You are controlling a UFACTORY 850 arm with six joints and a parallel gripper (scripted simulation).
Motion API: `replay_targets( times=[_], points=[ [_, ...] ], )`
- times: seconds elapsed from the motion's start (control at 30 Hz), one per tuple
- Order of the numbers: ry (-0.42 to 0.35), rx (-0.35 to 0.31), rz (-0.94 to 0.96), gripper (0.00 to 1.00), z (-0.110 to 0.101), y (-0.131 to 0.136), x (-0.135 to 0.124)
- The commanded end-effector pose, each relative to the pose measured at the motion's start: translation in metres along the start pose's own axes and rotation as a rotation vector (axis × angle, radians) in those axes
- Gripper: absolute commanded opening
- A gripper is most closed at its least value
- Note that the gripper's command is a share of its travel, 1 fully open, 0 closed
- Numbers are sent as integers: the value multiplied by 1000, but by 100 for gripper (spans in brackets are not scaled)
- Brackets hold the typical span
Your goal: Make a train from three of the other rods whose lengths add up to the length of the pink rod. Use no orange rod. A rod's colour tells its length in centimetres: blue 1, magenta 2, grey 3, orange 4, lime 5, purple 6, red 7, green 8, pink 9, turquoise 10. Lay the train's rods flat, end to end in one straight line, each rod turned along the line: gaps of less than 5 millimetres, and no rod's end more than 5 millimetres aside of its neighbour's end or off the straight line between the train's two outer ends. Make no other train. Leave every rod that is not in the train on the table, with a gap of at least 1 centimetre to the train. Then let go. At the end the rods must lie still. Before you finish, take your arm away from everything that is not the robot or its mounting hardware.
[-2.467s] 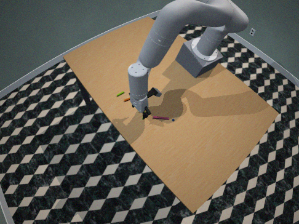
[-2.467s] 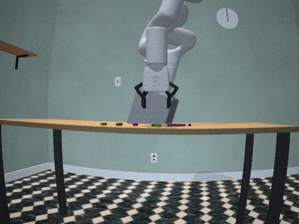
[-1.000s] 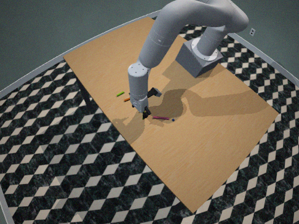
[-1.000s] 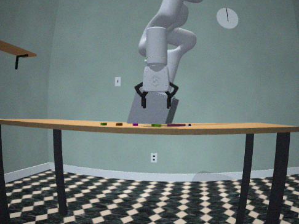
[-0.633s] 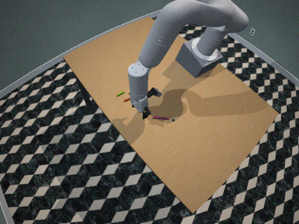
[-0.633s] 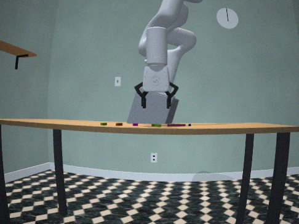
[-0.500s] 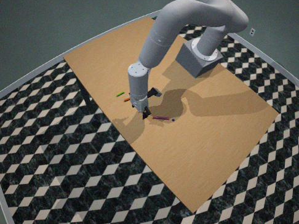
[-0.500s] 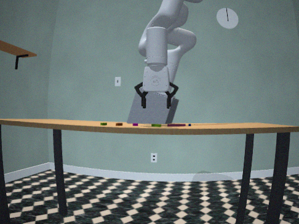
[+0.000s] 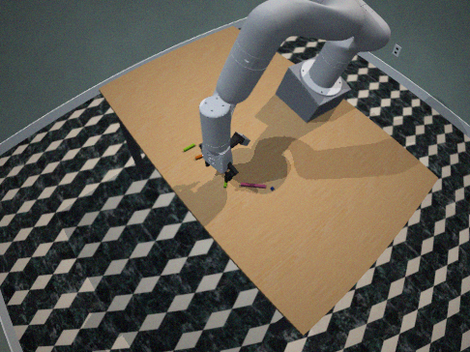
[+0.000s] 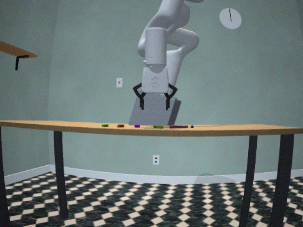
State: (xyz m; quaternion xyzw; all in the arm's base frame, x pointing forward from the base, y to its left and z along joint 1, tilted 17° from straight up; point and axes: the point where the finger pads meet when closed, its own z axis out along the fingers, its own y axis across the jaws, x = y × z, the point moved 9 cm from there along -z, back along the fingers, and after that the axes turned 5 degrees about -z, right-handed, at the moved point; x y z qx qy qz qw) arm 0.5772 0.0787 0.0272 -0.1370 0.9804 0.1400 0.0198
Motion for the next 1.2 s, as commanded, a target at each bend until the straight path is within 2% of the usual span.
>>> replay_targets(
  times=[0.0, 0.33, 0.5, 1.17],
  points=[
    [-11, -2, -167, 100, 0, -16, 12],
    [-11, 0, -556, 100, 0, -50, 40],
    [-11, 0, -634, 100, 0, -56, 46],
    [-11, 0, -653, 100, 0, -58, 47]
  ],
)
